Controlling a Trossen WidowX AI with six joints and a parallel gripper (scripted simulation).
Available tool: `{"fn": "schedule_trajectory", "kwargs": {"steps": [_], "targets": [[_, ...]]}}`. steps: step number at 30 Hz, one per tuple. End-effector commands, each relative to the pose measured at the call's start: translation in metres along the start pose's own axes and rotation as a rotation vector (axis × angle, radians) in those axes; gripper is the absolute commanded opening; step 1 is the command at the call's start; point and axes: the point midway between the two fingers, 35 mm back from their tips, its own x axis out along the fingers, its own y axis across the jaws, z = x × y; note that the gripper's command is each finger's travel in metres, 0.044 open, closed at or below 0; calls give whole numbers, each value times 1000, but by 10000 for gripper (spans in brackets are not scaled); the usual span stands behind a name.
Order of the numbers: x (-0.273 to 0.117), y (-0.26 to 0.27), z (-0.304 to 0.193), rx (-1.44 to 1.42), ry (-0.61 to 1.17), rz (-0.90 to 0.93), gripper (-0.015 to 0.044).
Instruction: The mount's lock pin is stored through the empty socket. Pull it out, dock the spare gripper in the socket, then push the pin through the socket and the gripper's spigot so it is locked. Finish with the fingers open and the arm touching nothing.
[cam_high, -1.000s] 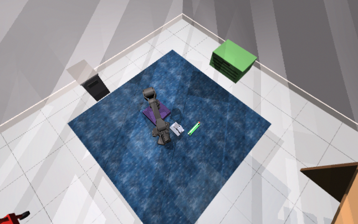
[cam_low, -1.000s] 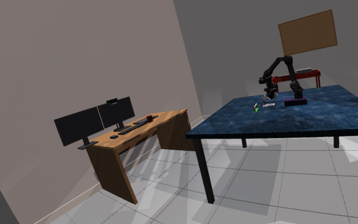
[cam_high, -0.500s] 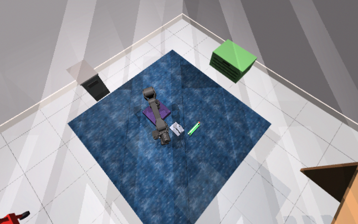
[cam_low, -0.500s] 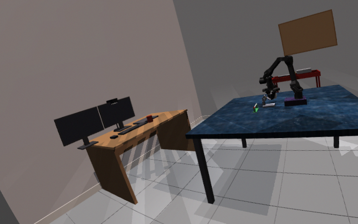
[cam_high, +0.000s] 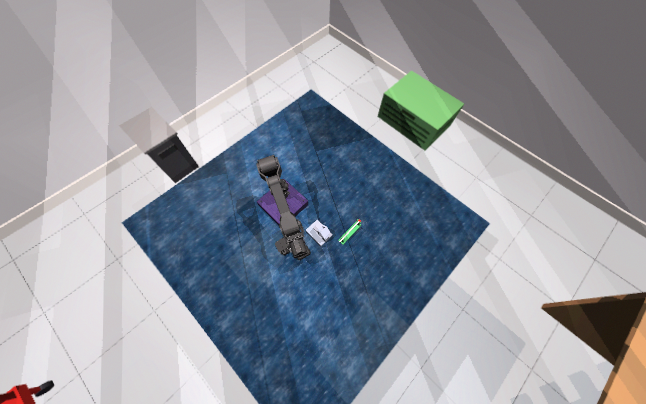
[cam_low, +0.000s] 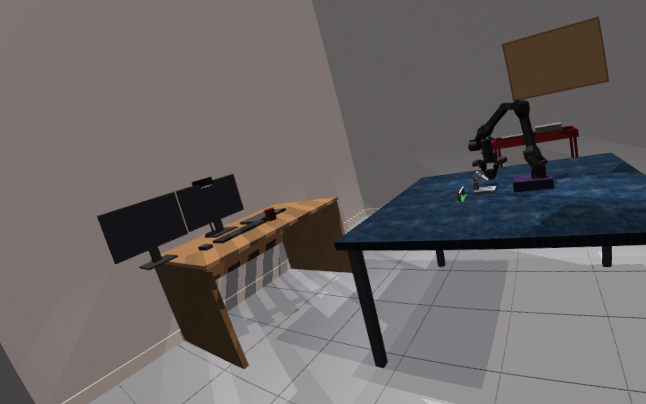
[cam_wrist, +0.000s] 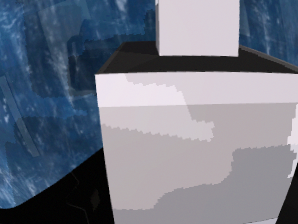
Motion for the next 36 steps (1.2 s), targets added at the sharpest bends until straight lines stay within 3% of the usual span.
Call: {"fn": "schedule_trajectory", "kwargs": {"steps": [1,36], "targets": [[-4,-1,1,-118,-3,13,0],[-7,-9,2,-975,-12,13,0]]}}
